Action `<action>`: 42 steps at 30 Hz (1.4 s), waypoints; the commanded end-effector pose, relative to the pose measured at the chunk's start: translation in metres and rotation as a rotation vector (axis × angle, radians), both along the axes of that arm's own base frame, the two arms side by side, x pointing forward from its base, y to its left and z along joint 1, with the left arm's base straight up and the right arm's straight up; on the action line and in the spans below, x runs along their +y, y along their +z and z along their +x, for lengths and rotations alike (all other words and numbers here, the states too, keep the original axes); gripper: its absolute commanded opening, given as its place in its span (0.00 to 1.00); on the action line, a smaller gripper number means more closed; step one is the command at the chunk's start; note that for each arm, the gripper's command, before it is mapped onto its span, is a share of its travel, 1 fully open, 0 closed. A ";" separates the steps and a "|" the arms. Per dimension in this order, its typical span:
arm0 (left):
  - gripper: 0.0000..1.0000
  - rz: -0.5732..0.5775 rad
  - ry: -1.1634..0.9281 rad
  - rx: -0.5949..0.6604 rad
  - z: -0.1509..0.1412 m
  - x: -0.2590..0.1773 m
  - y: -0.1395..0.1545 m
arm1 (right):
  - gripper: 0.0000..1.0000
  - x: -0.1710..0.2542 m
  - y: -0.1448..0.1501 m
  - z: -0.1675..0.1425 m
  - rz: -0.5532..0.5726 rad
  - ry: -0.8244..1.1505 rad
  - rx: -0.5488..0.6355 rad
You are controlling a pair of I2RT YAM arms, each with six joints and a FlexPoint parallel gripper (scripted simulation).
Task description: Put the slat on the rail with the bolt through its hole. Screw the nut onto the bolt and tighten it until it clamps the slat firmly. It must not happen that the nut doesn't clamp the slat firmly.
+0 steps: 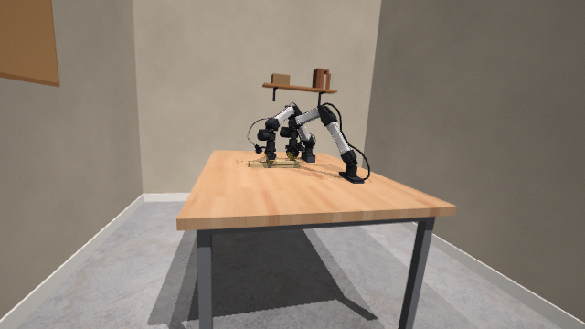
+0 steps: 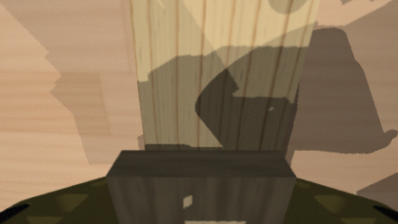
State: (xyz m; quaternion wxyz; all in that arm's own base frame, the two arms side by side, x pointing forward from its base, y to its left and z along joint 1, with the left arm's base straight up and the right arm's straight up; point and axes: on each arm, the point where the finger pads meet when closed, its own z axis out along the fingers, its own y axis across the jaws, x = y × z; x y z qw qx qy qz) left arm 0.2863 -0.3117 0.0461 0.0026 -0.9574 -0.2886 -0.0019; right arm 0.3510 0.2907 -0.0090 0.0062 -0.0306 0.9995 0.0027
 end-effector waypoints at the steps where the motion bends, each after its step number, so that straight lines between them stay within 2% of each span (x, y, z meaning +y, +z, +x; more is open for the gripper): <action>1: 0.14 -0.030 -0.200 -0.023 -0.002 -0.003 0.012 | 0.67 0.001 0.005 0.003 0.010 0.000 -0.012; 33: 0.14 -0.013 -0.197 -0.006 -0.002 -0.002 0.005 | 0.67 0.001 0.005 0.003 0.010 0.000 -0.012; 35: 0.36 -0.011 -0.193 -0.010 0.001 -0.003 0.004 | 0.67 0.001 0.005 0.003 0.010 0.000 -0.012; 42: 0.36 -0.011 -0.193 -0.010 0.001 -0.003 0.004 | 0.67 0.001 0.005 0.003 0.010 0.000 -0.012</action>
